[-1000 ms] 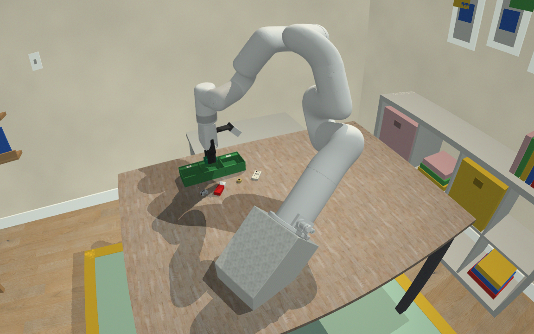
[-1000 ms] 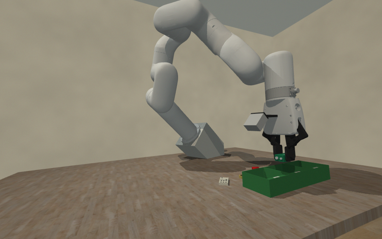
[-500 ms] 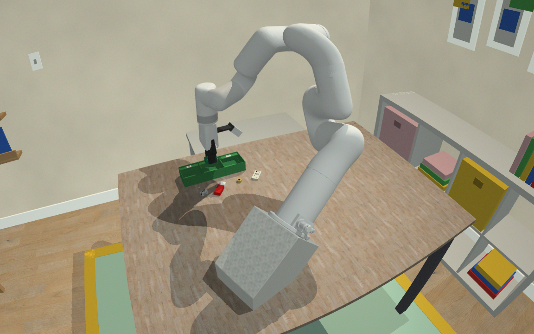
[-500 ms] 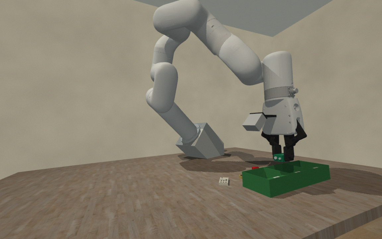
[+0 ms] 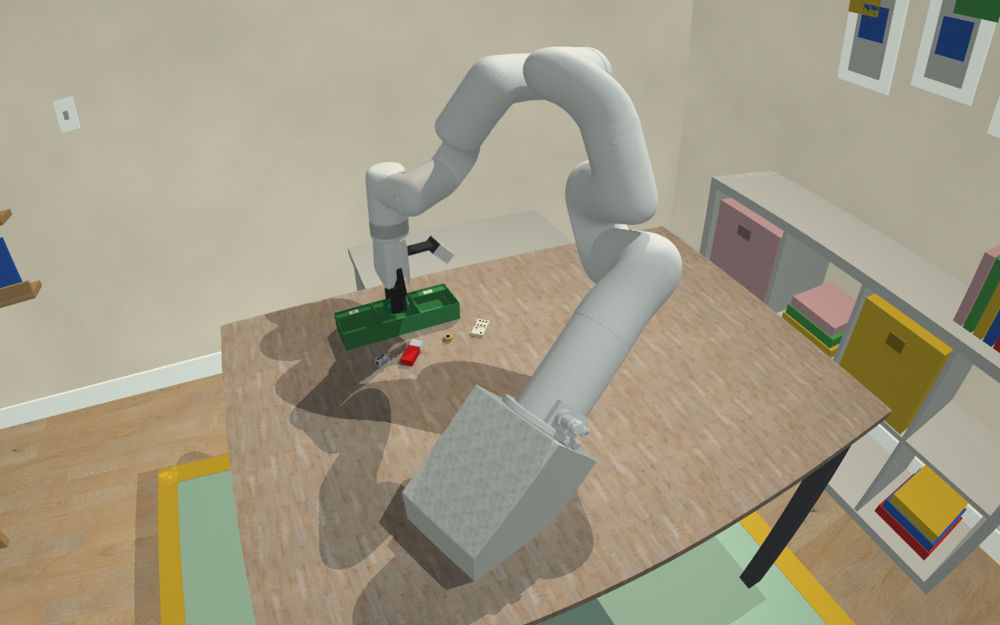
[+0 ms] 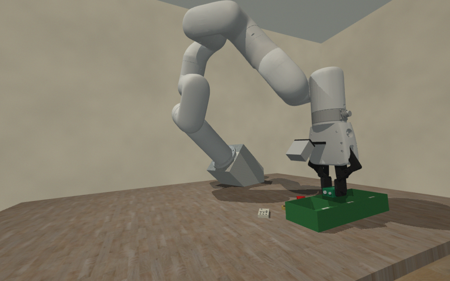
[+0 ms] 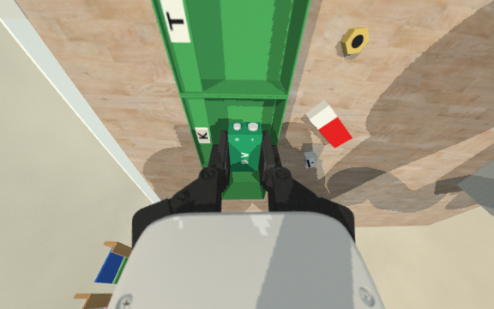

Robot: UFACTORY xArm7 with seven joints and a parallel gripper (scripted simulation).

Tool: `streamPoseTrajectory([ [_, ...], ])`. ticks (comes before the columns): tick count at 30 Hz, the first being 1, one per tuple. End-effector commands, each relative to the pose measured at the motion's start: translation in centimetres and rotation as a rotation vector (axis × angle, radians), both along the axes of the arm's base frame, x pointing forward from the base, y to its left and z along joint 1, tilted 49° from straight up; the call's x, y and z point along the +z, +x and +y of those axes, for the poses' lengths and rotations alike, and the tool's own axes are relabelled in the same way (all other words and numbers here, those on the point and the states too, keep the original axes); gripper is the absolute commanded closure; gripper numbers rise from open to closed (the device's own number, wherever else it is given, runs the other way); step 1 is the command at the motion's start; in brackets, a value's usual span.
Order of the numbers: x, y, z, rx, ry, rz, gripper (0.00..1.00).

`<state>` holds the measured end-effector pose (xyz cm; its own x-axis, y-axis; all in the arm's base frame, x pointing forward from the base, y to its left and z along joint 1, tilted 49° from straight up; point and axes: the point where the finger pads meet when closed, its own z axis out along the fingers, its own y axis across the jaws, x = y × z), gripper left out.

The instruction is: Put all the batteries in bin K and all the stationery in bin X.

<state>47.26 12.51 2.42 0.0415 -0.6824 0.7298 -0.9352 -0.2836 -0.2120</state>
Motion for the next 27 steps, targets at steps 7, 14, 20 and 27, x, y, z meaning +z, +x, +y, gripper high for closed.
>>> streamPoseTrajectory([
  [7, -1.3, 0.8, -1.1, 0.004, 0.002, -0.002, 1.0],
  [14, -1.8, 1.1, -1.7, 0.004, 0.002, -0.002, 1.0],
  [20, -1.8, 1.1, -1.7, 0.004, 0.002, -0.002, 1.0],
  [27, -1.8, 1.1, -1.7, 0.004, 0.002, -0.002, 1.0],
])
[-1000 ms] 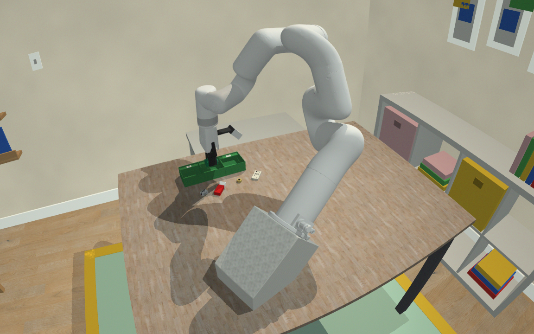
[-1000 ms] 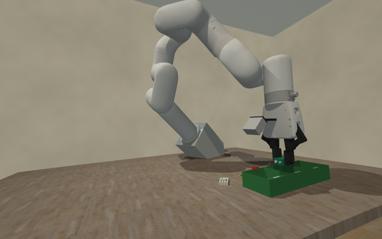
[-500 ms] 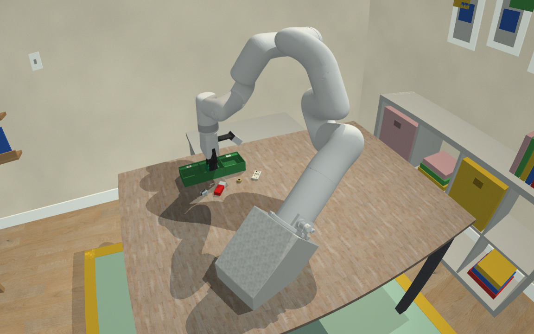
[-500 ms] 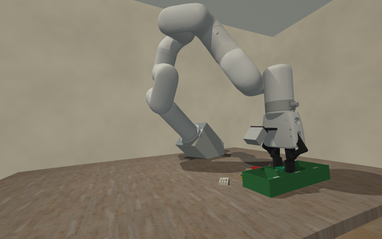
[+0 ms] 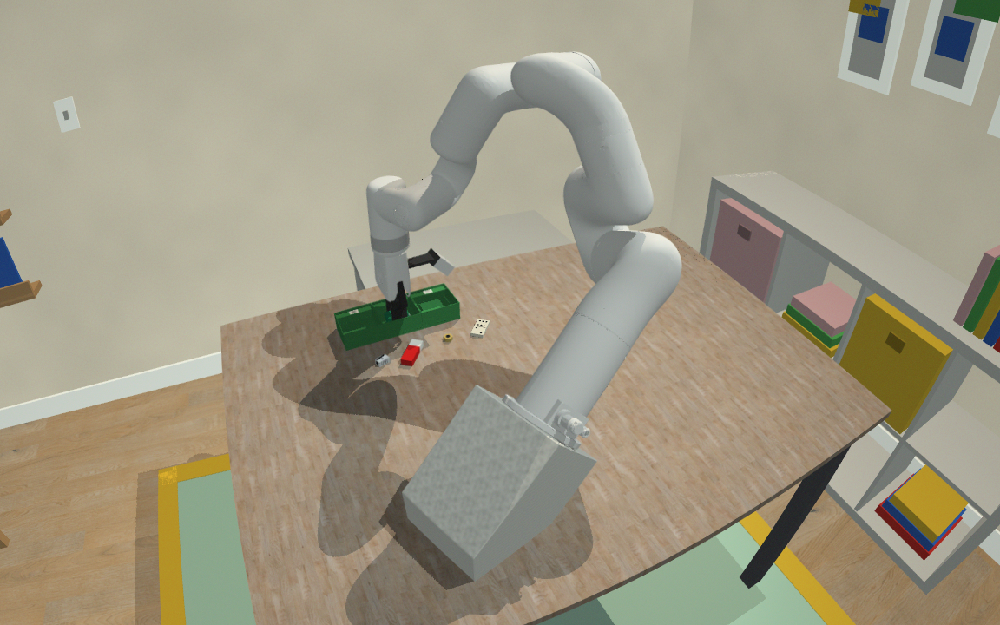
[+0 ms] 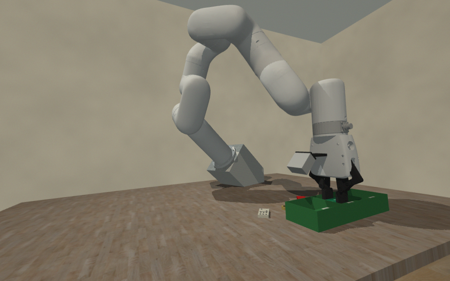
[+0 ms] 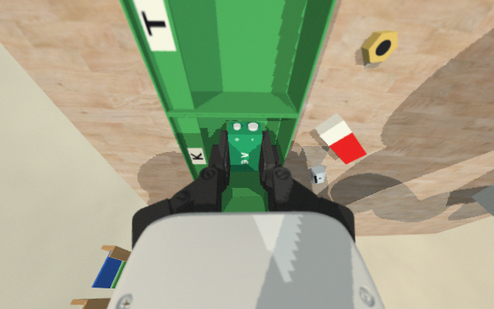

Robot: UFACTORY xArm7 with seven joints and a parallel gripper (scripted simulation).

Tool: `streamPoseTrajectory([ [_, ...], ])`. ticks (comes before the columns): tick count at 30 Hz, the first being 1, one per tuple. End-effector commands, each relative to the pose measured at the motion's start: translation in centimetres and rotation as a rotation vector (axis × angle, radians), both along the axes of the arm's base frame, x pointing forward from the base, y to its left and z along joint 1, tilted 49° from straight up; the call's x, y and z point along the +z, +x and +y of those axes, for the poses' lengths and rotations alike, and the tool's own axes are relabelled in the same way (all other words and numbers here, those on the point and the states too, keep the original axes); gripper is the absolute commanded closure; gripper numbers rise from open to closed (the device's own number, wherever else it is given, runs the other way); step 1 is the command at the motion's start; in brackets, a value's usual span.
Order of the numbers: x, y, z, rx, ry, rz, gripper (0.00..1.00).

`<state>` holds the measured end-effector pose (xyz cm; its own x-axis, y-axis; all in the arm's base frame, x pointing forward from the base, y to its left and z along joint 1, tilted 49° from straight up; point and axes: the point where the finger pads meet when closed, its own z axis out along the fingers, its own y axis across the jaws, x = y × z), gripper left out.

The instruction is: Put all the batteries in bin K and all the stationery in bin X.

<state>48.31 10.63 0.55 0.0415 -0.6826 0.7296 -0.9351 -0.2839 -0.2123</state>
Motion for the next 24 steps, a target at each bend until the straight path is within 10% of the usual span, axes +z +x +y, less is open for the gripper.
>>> streamPoseTrajectory([
  [1, 0.04, 0.05, 0.2, 0.003, 0.002, -0.001, 1.0],
  [2, 0.04, 0.05, 0.2, 0.003, 0.002, -0.001, 0.67],
  [24, 0.47, -0.18, 0.65, 0.003, 0.002, -0.001, 0.67],
])
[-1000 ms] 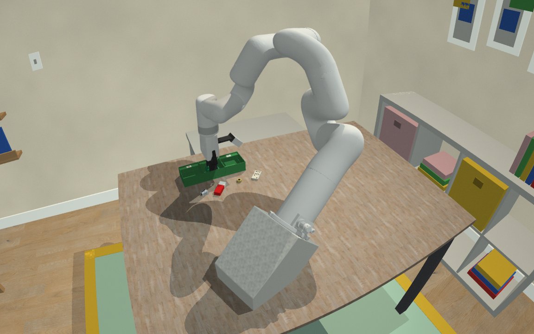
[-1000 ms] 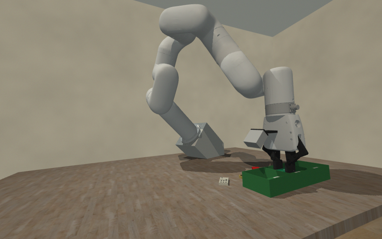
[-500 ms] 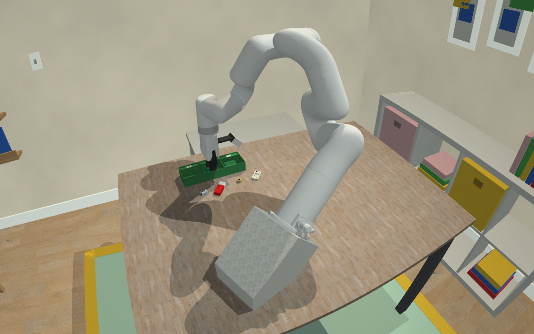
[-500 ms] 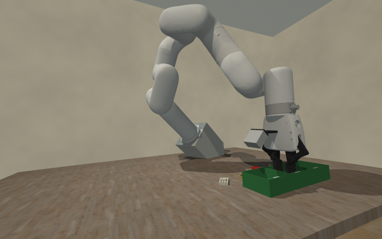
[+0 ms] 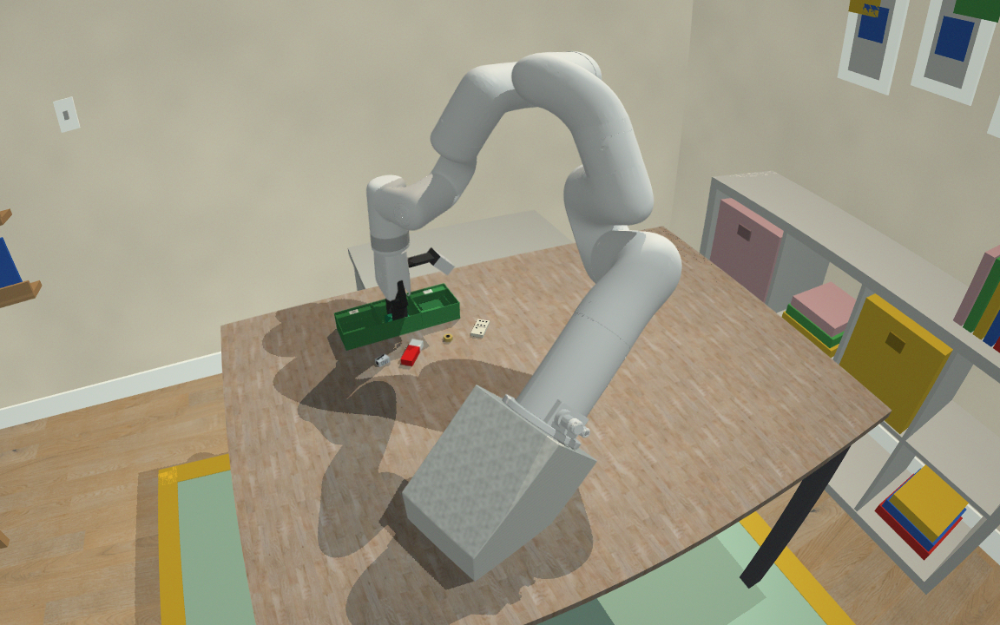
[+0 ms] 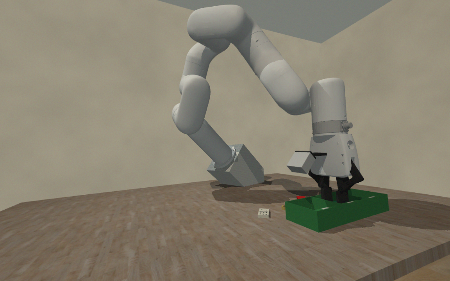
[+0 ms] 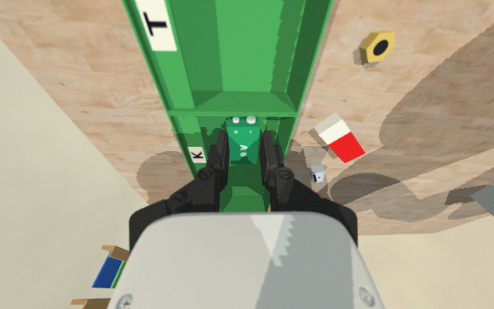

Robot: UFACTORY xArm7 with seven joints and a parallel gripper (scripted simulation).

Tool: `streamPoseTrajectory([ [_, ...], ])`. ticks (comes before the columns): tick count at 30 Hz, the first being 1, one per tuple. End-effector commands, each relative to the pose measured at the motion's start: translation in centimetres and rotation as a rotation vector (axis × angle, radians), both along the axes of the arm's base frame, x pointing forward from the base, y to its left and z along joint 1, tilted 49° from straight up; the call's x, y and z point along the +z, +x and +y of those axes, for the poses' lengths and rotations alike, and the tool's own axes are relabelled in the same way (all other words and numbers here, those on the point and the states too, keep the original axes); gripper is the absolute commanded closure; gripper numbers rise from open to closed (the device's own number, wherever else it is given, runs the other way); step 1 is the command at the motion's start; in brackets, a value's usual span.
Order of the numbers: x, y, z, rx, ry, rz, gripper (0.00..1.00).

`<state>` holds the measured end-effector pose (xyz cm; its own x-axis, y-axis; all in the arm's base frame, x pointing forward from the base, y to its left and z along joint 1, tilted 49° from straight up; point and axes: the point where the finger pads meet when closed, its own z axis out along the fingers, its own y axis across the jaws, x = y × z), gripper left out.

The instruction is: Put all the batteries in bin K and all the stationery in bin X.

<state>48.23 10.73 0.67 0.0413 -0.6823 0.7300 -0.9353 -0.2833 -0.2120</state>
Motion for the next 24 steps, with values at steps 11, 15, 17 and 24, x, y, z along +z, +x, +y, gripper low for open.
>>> streamPoseTrajectory([
  [11, 1.1, -0.5, 1.4, 0.004, 0.003, -0.001, 0.67],
  [15, 1.5, -0.7, 1.7, 0.004, 0.003, -0.001, 0.67],
  [17, 1.6, -0.8, 1.9, 0.004, 0.003, -0.001, 0.67],
  [24, 2.8, -1.4, 3.1, 0.004, 0.003, -0.001, 0.67],
])
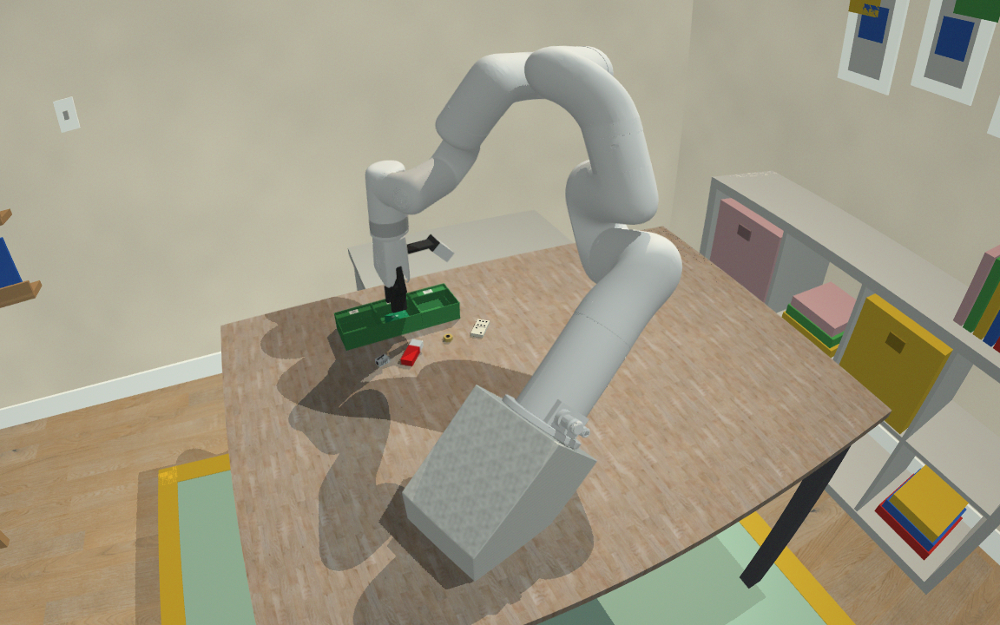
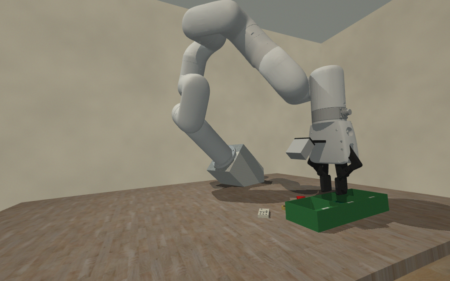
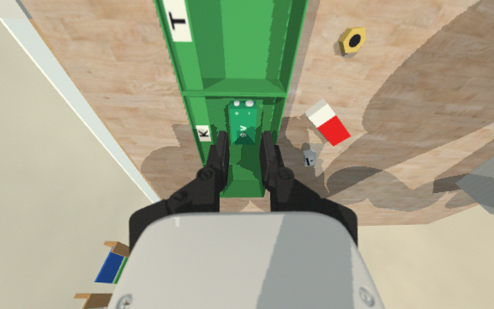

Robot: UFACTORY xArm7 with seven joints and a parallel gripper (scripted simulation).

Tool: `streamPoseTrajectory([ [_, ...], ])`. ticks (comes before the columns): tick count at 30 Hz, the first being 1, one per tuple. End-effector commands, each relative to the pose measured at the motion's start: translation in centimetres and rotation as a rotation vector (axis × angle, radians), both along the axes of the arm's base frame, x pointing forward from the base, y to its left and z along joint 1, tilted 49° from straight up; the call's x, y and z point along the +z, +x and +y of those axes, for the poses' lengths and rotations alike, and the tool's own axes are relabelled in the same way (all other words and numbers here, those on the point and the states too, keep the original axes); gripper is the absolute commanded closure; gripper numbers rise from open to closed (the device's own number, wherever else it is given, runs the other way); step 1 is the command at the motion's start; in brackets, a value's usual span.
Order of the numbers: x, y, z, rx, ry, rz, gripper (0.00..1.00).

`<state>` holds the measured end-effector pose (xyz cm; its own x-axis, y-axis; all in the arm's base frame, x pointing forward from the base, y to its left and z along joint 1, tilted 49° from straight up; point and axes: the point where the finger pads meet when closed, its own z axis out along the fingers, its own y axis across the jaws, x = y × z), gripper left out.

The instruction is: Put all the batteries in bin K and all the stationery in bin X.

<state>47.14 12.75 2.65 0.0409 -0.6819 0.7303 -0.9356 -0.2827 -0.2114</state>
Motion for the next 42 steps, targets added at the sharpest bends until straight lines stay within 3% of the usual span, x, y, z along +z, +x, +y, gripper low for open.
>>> streamPoseTrajectory([
  [1, 0.8, -0.3, 1.1, 0.005, 0.003, -0.002, 0.67],
  [8, 0.8, -0.4, 1.1, 0.005, 0.003, -0.002, 0.67],
  [9, 0.4, -1.1, 1.2, 0.037, -0.014, 0.032, 0.71],
  [16, -2.6, -5.9, 2.4, 0.188, -0.096, 0.188, 0.71],
  [18, -2.6, -5.9, 2.4, 0.188, -0.096, 0.188, 0.71],
  [26, -6.0, -11.1, 3.7, 0.188, -0.095, 0.188, 0.71],
  [42, -5.8, -10.9, 3.7, 0.188, -0.096, 0.188, 0.71],
])
